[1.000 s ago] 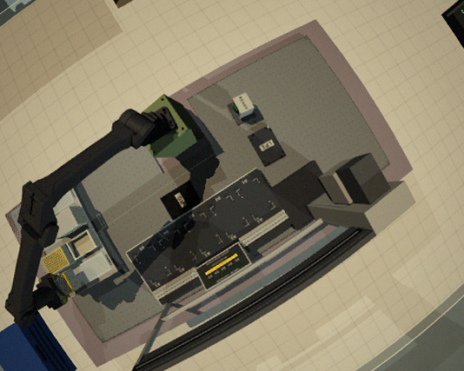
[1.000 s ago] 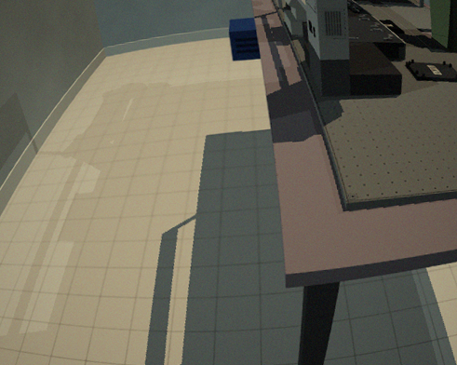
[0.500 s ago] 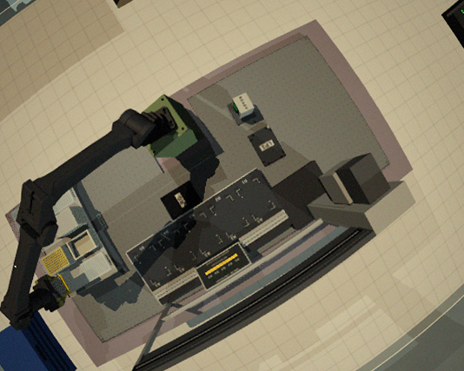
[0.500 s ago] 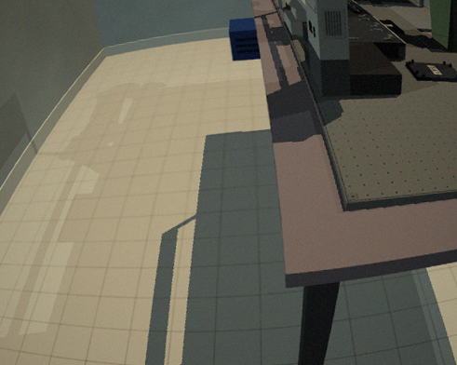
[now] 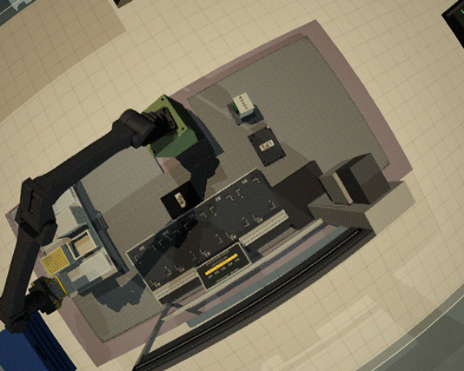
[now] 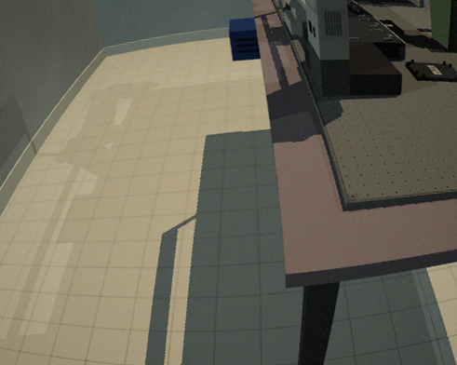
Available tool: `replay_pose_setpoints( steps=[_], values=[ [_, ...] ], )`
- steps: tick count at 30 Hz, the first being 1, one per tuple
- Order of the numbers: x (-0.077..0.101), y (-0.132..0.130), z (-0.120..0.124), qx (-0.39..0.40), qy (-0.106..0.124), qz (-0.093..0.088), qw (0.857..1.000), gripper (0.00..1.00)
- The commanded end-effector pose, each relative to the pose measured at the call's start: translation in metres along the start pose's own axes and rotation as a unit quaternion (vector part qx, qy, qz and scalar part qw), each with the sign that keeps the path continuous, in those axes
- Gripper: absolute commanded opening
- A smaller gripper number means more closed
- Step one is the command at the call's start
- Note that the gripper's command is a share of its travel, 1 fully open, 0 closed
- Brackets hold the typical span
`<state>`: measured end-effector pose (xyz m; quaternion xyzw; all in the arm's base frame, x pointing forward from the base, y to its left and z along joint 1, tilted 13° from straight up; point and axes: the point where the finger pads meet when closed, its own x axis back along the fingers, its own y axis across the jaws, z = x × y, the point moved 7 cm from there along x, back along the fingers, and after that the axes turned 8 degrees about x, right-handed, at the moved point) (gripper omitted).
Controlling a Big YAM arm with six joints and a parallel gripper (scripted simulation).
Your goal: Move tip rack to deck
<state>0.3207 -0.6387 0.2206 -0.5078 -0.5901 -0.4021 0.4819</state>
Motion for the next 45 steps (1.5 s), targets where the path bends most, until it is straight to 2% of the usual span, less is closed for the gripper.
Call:
replay_pose_setpoints(
  steps=[1, 45],
  values=[
    [0.074, 0.007, -0.012, -0.003, -0.055, -0.017, 0.998, 0.00],
    [0.137, 0.006, -0.005, -0.002, -0.055, -0.018, 0.998, 0.00]
  ],
)
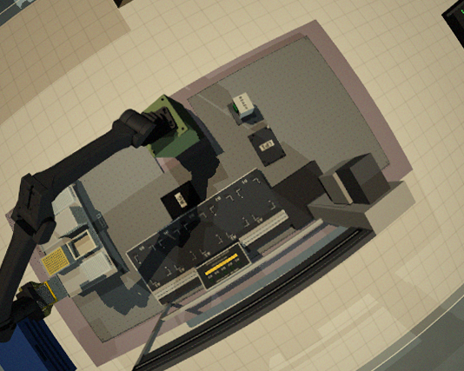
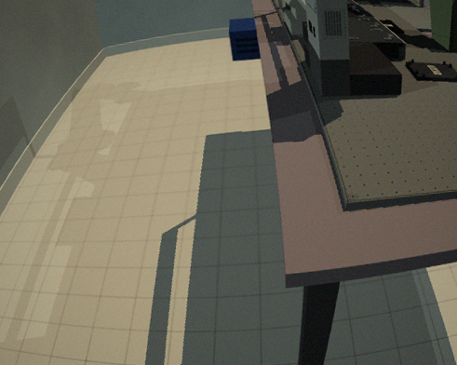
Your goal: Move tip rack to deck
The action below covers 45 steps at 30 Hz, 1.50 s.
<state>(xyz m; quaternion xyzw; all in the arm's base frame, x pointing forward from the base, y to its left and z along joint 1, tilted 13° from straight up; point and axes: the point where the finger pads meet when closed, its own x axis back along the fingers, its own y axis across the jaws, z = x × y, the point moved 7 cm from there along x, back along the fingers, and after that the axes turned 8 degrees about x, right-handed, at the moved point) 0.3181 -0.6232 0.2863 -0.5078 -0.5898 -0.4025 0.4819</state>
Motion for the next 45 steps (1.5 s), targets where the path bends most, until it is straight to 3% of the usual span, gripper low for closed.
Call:
replay_pose_setpoints(
  steps=[1, 18, 45],
  values=[
    [0.071, 0.007, -0.006, -0.002, -0.056, -0.018, 0.998, 0.00],
    [0.096, 0.006, -0.003, -0.002, -0.056, -0.018, 0.998, 0.00],
    [0.092, 0.004, -0.004, -0.003, -0.053, -0.016, 0.998, 0.00]
  ],
)
